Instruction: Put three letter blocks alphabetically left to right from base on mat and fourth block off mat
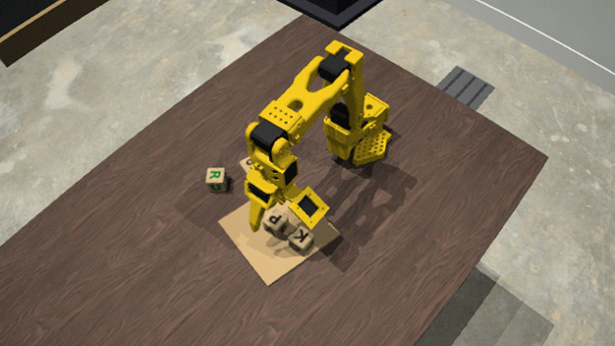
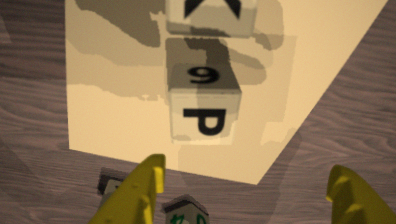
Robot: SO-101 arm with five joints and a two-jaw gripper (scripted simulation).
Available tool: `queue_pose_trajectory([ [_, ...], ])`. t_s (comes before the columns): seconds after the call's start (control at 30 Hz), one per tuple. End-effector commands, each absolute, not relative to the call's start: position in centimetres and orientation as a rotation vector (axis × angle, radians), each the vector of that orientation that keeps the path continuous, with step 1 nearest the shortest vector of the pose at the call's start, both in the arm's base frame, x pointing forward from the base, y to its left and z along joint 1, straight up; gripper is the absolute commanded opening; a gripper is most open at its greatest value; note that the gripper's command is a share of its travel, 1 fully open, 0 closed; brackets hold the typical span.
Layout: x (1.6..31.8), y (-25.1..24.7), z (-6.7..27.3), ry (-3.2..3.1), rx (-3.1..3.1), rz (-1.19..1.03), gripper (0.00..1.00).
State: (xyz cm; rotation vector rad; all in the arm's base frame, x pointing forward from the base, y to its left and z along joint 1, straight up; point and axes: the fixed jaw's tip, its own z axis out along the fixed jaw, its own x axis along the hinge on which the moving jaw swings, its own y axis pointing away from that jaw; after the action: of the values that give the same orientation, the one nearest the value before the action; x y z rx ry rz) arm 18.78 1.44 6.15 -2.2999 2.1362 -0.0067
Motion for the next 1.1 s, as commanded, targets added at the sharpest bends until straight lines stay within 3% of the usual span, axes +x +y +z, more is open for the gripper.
queue_pose_trajectory([
  [0.0, 19.62, 1.6, 9.09, 2.078, -2.232, -0.125, 0.36],
  [1.07, 19.52, 1.59, 10.09, 2.062, -2.215, -0.153, 0.36],
])
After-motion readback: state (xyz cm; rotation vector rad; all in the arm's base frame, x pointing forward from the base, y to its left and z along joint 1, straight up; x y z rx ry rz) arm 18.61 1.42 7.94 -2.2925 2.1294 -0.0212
